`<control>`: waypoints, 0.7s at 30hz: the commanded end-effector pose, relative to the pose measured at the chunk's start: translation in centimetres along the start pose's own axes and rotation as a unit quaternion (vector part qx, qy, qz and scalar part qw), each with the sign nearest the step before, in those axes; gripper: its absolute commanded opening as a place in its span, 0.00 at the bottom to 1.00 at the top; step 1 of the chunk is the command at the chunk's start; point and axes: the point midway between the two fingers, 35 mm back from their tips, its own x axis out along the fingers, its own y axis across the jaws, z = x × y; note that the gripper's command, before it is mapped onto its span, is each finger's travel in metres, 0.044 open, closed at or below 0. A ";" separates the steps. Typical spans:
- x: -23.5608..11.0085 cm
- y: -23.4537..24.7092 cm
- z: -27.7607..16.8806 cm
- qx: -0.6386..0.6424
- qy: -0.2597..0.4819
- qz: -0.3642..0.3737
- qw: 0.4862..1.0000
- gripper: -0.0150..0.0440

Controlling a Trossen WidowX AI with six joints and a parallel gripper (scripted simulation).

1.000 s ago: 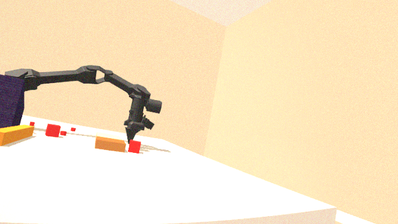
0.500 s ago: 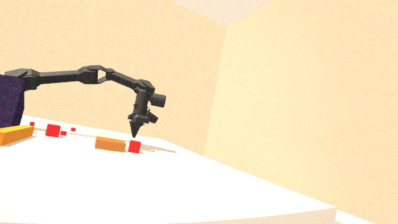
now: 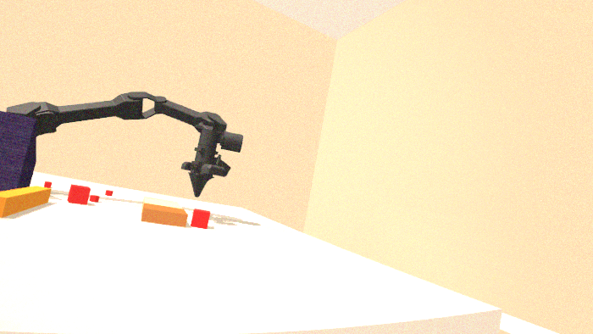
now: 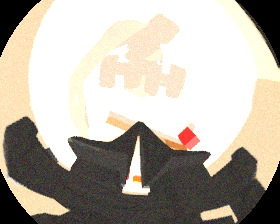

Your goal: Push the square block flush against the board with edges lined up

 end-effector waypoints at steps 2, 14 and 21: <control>-0.4 1.5 -0.3 -0.078 -0.002 -0.001 0.997 0.25; -0.5 5.3 -2.0 -0.282 0.002 0.001 0.959 0.25; -0.4 7.3 -3.3 -0.395 0.003 0.004 0.919 0.25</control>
